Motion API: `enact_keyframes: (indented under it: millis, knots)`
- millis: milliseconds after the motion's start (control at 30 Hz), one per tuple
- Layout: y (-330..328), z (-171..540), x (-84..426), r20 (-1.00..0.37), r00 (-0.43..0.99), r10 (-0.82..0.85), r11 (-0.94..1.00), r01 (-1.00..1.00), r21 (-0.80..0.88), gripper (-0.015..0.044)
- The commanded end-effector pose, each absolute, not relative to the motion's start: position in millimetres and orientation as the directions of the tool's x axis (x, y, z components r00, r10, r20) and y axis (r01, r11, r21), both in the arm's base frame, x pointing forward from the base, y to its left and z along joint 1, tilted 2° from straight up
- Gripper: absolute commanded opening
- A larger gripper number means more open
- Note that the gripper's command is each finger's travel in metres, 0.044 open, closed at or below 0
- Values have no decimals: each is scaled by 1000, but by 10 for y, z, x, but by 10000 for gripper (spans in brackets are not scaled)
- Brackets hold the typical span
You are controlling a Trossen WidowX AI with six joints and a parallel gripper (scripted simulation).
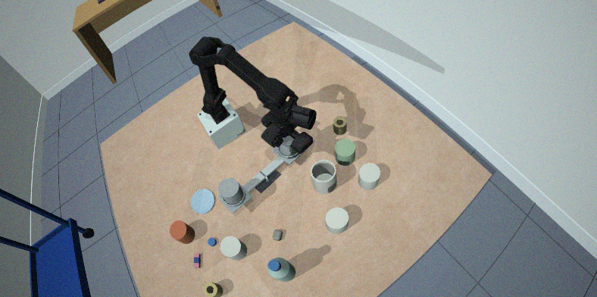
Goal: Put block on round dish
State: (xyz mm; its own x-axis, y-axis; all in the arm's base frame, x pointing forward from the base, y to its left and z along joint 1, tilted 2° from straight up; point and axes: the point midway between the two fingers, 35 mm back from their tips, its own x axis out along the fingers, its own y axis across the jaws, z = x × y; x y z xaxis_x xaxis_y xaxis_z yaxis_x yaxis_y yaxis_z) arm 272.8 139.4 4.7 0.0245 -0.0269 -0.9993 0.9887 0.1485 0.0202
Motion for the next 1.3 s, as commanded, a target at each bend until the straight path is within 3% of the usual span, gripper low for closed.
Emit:
enact_keyframes:
  millis: [0, 1267]
  knots:
    - [1406, 132, 2756, -999, 40, -23, 147, 988, 36, 0]
    - [1431, 607, 2762, -999, 40, -22, 147, 988, 37, 0]
